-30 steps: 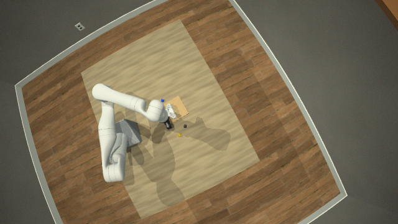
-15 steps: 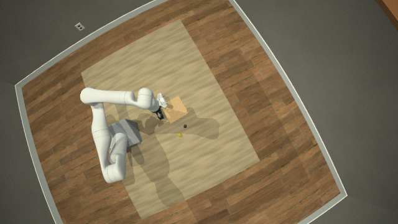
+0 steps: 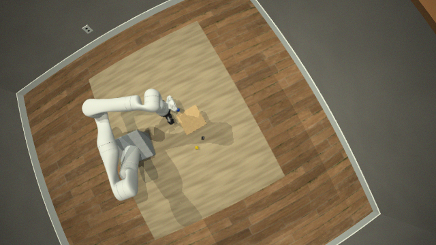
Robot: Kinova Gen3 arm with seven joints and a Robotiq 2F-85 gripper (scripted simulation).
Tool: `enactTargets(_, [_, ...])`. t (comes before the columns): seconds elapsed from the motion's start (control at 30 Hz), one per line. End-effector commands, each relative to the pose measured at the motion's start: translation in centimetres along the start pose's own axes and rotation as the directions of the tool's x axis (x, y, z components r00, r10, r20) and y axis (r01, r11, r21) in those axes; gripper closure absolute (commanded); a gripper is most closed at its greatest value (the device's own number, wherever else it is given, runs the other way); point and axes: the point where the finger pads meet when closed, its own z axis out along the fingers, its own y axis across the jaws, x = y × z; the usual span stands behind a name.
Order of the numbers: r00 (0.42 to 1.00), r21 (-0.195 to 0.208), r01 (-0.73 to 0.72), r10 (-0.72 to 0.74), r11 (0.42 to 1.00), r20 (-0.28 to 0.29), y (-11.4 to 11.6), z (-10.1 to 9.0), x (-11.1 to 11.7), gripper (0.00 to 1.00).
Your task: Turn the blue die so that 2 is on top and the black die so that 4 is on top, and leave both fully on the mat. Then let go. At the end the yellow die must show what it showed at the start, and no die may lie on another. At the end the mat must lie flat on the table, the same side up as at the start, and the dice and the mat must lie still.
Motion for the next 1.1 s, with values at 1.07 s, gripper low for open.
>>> enactTargets(1.07, [1.0,-0.001,0.008,-0.008,1.0,-0.006,-0.61,-0.17,-0.11,0.0])
